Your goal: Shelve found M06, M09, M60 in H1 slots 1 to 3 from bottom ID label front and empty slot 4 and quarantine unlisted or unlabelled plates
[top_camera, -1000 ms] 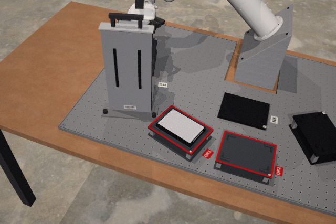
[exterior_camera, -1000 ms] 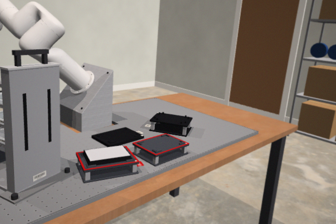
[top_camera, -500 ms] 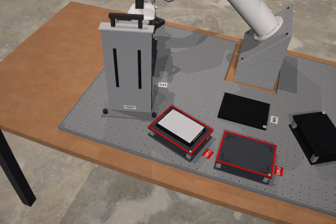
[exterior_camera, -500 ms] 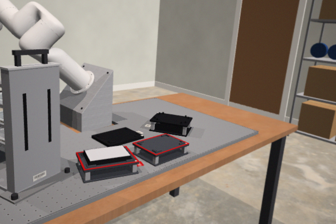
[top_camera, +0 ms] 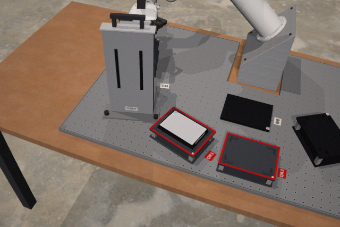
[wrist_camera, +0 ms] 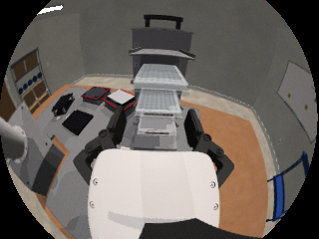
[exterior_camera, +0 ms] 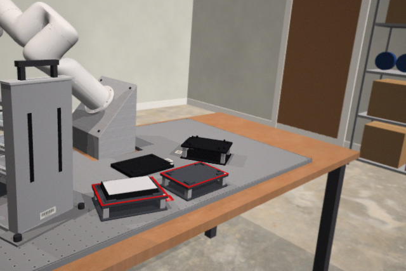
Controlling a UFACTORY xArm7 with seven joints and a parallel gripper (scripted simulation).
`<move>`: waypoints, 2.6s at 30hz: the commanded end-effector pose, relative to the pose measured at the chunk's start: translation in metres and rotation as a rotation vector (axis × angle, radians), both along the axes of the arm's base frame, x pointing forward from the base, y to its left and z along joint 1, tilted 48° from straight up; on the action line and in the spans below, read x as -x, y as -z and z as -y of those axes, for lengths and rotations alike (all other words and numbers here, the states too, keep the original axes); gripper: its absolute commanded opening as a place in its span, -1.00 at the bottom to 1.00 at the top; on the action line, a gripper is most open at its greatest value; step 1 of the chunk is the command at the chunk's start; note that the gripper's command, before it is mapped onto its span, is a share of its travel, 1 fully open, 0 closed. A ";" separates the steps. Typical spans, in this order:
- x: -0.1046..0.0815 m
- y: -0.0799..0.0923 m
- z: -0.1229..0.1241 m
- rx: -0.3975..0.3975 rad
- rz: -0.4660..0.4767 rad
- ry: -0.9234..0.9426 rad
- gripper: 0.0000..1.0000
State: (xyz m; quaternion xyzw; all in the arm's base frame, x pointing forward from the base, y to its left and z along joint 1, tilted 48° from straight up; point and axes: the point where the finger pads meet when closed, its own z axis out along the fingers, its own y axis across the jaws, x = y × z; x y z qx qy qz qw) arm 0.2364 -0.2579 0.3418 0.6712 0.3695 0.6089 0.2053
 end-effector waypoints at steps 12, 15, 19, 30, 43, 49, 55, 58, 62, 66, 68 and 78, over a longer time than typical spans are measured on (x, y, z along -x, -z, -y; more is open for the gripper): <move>0.000 0.000 0.000 0.002 0.000 -0.001 1.00; 0.000 0.000 0.000 0.002 0.000 -0.001 1.00; 0.000 0.000 0.000 0.002 0.000 -0.001 1.00; 0.000 0.000 0.000 0.002 0.000 -0.001 1.00; 0.028 -0.006 0.005 0.002 0.000 -0.001 1.00; 0.029 -0.006 0.005 0.002 0.000 -0.001 1.00; 0.029 0.005 0.017 0.002 0.000 -0.001 1.00; 0.029 0.010 0.023 0.002 0.000 -0.001 1.00; 0.028 0.017 0.031 0.002 0.000 -0.001 1.00; 0.028 0.021 0.035 0.002 0.000 -0.001 1.00; 0.028 0.024 0.039 0.002 0.000 -0.001 1.00; 0.023 0.031 0.044 0.002 0.000 -0.001 1.00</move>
